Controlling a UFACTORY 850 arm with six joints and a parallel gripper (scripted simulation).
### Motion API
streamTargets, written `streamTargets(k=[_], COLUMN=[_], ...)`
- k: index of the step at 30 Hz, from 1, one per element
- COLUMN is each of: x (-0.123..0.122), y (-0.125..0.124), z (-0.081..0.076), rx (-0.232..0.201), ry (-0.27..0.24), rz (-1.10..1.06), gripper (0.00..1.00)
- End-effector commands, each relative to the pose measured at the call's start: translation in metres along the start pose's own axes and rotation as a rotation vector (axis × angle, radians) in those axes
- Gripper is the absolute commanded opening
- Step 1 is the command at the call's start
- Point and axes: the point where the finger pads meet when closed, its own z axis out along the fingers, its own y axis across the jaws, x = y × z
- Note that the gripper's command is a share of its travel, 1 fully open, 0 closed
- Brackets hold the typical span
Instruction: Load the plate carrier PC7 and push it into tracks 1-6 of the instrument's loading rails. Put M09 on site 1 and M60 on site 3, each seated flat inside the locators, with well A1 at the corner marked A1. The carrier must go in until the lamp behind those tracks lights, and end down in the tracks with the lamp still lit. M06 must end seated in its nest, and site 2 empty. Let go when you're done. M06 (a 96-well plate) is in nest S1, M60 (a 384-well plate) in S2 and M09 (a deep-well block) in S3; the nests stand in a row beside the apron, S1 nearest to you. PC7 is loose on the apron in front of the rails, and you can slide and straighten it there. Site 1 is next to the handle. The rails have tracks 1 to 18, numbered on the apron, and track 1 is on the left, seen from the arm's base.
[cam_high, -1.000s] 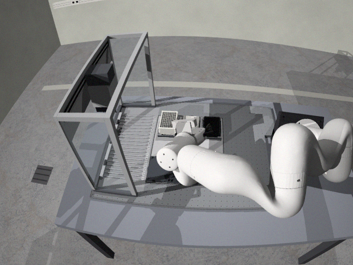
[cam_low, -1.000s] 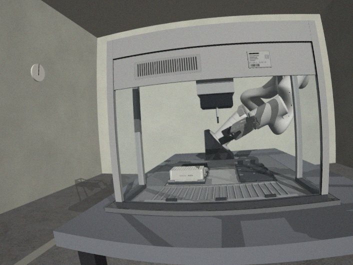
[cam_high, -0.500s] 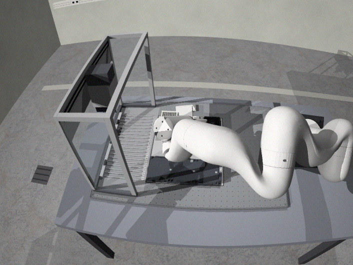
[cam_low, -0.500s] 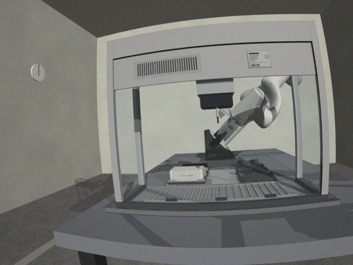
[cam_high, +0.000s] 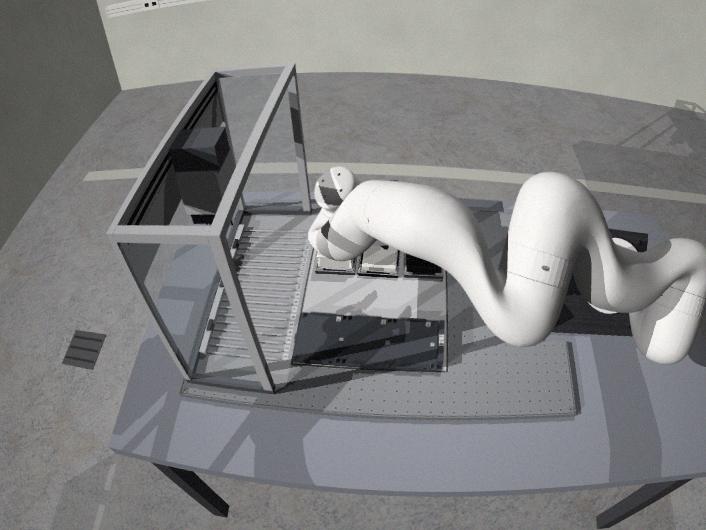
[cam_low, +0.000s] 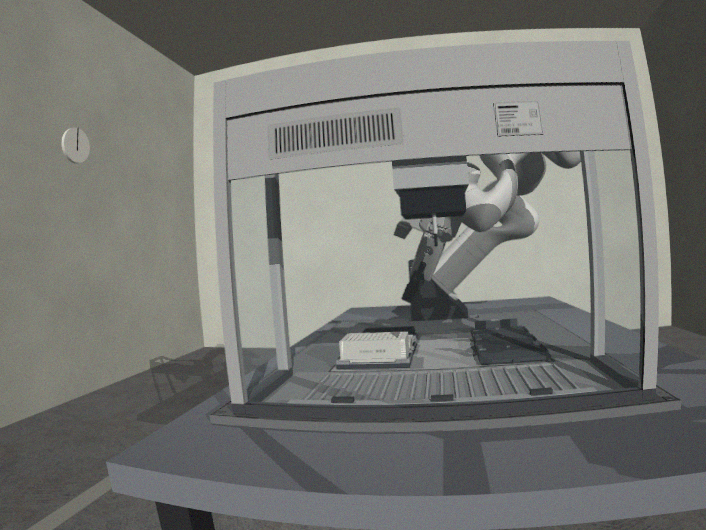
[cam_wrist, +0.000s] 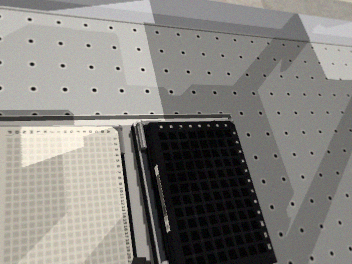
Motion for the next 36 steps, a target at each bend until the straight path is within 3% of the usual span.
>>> streamTargets(k=[1,3,9,11,13,15,18,20,23,36], x=[0.012,0.012,0.03,0.032,0.039,0.042,0.054,0.054,0.066,0.067], y=[-0.012,-0.012,-0.032,-0.034,-0.041,-0.043,-0.052,-0.052,-0.061,-0.062], z=[0.004,0.004,0.003,0.003,0.001,0.0,-0.003,-0.003,-0.006,-0.007], rx=[0.062,0.062,0.187,0.199,0.251,0.264,0.335,0.335,0.411,0.411], ry=[-0.159,-0.159,-0.305,-0.316,-0.357,-0.368,-0.414,-0.414,-0.453,-0.453], rz=[-0.027,-0.027,-0.052,-0.054,-0.062,-0.065,-0.075,-0.075,-0.084,-0.084], gripper=[1.0,1.0,1.0,1.0,1.0,1.0,1.0,1.0,1.0,1.0])
